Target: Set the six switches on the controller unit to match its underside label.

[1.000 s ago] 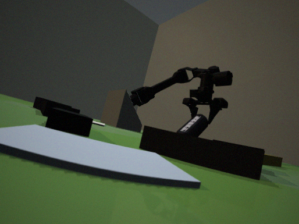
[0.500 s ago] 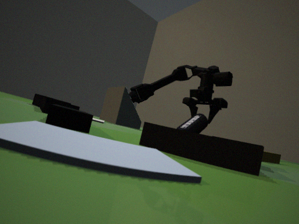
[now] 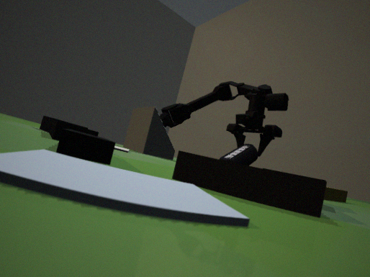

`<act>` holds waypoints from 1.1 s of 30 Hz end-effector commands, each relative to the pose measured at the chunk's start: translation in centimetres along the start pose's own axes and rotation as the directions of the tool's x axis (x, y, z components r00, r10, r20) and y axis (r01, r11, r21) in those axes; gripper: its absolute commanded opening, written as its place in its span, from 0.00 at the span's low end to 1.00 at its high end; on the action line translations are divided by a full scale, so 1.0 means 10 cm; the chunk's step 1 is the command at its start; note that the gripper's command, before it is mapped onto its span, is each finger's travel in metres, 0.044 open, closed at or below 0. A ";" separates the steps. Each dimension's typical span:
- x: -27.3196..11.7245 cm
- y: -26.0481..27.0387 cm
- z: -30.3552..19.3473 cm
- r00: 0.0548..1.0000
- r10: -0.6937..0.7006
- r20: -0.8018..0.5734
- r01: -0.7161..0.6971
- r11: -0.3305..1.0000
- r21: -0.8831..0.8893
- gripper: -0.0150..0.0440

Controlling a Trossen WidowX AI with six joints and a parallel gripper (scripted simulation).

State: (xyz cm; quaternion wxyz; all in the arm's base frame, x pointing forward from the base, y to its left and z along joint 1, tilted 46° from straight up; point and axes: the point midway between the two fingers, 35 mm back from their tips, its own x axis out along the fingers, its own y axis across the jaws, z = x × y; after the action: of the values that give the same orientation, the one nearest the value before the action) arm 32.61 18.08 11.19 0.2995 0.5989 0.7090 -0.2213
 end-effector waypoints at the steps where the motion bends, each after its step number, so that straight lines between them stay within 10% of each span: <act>1: 0.03 -0.02 0.03 1.000 -0.004 0.013 0.004 1.000 0.014 0.83; 33: 0.26 -0.02 -0.10 1.000 -0.004 0.011 0.004 1.000 0.014 0.83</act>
State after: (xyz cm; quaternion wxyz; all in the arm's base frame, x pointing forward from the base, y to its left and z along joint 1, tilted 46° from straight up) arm 32.08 20.66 10.53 0.2992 0.5977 0.7103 -0.2206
